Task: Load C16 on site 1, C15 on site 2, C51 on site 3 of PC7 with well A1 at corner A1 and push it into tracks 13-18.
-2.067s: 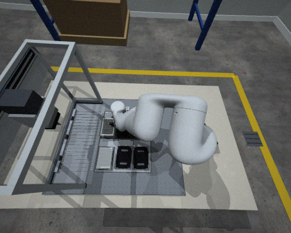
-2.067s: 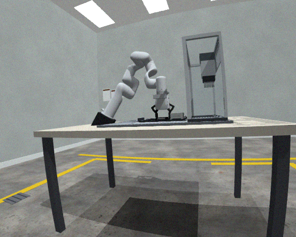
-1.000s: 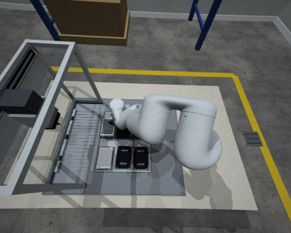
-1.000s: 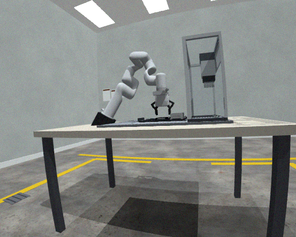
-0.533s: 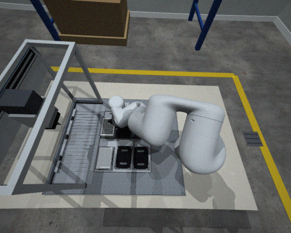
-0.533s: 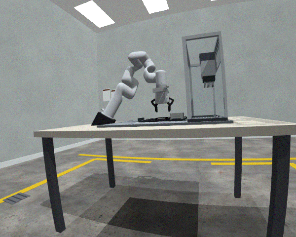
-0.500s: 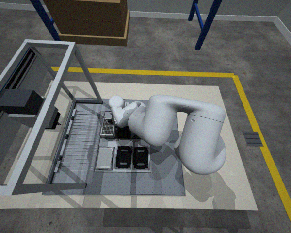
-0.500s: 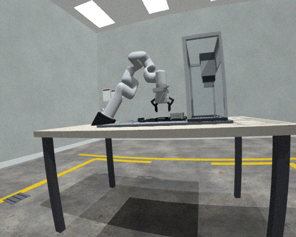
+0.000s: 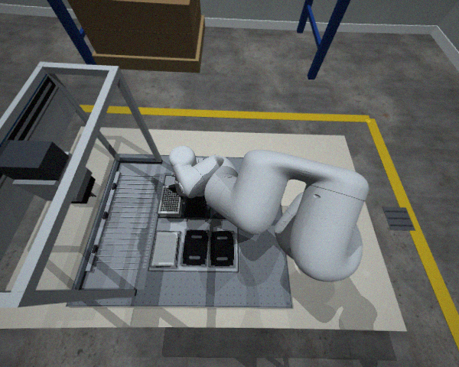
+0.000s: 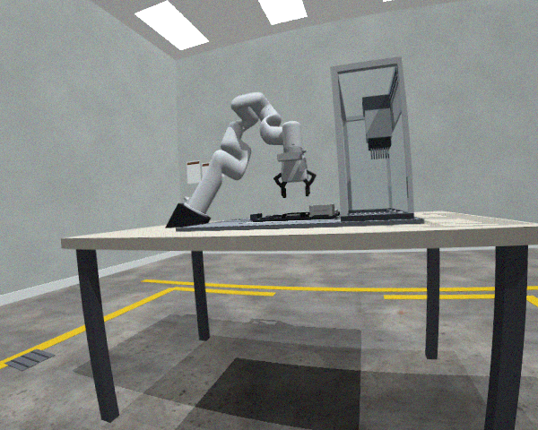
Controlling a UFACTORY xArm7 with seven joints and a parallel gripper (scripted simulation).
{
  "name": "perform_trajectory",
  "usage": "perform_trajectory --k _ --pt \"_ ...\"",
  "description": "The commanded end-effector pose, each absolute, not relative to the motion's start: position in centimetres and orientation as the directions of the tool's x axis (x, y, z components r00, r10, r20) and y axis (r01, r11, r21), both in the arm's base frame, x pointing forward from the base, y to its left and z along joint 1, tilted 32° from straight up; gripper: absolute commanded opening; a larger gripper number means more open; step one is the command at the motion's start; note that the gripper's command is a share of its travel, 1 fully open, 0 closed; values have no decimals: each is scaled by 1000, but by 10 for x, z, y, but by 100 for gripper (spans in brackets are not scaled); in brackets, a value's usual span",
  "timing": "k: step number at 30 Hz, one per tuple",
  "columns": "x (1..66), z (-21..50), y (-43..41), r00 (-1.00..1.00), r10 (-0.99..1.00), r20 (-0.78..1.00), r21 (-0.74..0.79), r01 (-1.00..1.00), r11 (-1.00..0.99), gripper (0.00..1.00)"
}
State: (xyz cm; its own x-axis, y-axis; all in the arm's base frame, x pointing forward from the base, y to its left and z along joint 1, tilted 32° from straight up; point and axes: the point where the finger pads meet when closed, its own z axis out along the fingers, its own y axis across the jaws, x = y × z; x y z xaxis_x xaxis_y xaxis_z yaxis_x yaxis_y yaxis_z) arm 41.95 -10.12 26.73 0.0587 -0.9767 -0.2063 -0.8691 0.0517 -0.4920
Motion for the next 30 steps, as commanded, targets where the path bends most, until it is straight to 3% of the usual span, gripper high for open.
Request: perform_trajectory --k 1,30 --pt "416 276 -104 58 -977 -205 -494 -868 52 100" --pt "399 305 -111 58 -977 -205 -494 -868 52 100"
